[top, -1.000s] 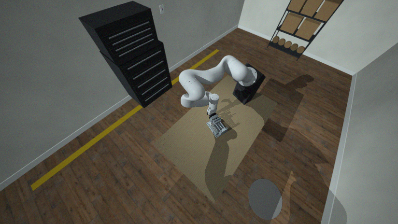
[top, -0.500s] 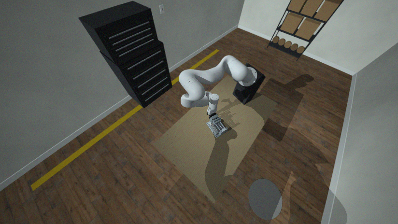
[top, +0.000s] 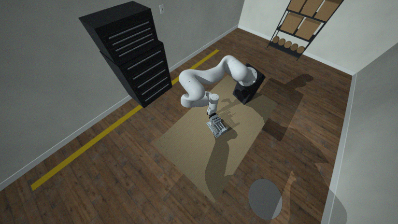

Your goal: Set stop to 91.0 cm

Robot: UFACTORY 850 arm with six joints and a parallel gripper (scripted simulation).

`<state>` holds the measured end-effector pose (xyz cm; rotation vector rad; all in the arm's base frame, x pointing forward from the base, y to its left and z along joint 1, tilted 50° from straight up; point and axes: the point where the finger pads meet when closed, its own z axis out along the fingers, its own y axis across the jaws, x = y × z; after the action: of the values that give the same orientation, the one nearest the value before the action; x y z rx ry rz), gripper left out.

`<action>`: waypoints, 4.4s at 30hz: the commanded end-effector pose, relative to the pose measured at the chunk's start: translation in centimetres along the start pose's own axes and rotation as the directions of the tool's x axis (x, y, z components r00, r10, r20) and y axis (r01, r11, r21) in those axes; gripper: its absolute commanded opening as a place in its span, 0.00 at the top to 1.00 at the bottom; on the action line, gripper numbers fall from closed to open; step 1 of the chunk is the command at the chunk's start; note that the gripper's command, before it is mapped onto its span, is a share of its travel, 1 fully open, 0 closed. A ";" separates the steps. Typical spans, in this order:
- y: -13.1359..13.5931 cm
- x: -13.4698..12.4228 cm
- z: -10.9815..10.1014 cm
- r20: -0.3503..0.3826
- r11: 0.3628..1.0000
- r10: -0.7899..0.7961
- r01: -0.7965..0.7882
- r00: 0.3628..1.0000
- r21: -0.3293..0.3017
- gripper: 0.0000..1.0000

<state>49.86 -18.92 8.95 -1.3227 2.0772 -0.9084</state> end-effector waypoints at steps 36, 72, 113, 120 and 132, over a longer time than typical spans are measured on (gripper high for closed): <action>-0.6 0.0 0.0 0.000 1.000 0.000 0.000 1.000 0.001 0.94; -3.0 0.0 -0.9 0.000 1.000 0.000 0.000 1.000 0.001 0.94; -3.0 0.0 -5.8 0.000 1.000 0.000 0.000 1.000 0.001 0.94; -1.5 0.0 -6.7 0.000 1.000 0.000 0.000 1.000 0.001 0.94; 0.5 0.0 -6.5 0.000 1.000 0.000 0.000 1.000 0.001 0.94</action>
<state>45.12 -17.19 13.29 -1.3230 2.0775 -0.9080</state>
